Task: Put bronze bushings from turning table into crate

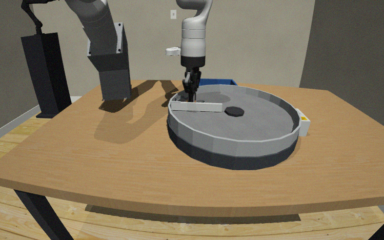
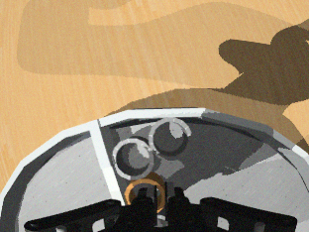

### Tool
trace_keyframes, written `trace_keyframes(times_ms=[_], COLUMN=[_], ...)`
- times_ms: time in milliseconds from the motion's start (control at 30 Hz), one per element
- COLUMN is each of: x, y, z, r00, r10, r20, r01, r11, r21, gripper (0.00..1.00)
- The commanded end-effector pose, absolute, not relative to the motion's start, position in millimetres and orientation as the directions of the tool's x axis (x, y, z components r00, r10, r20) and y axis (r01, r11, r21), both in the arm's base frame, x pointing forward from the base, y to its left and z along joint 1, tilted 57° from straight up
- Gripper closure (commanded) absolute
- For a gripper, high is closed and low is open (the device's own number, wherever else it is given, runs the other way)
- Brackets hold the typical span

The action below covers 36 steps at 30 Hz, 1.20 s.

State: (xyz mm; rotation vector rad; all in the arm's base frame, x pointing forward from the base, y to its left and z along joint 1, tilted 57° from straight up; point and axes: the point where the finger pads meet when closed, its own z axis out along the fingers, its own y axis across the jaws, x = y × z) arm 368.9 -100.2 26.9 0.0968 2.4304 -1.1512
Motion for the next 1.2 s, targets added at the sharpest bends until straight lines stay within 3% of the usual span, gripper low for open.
trace_keyframes(times_ms=[0, 1167], x=[369.1, 367.6], y=[-99.7, -93.3], z=[27.0, 28.2], r00=[-0.897, -0.897], r10=[-0.125, -0.125], r20=[-0.423, -0.424], r01=[0.248, 0.25], r11=[0.65, 0.648], r21=[-0.718, -0.719], gripper=[1.0, 1.0])
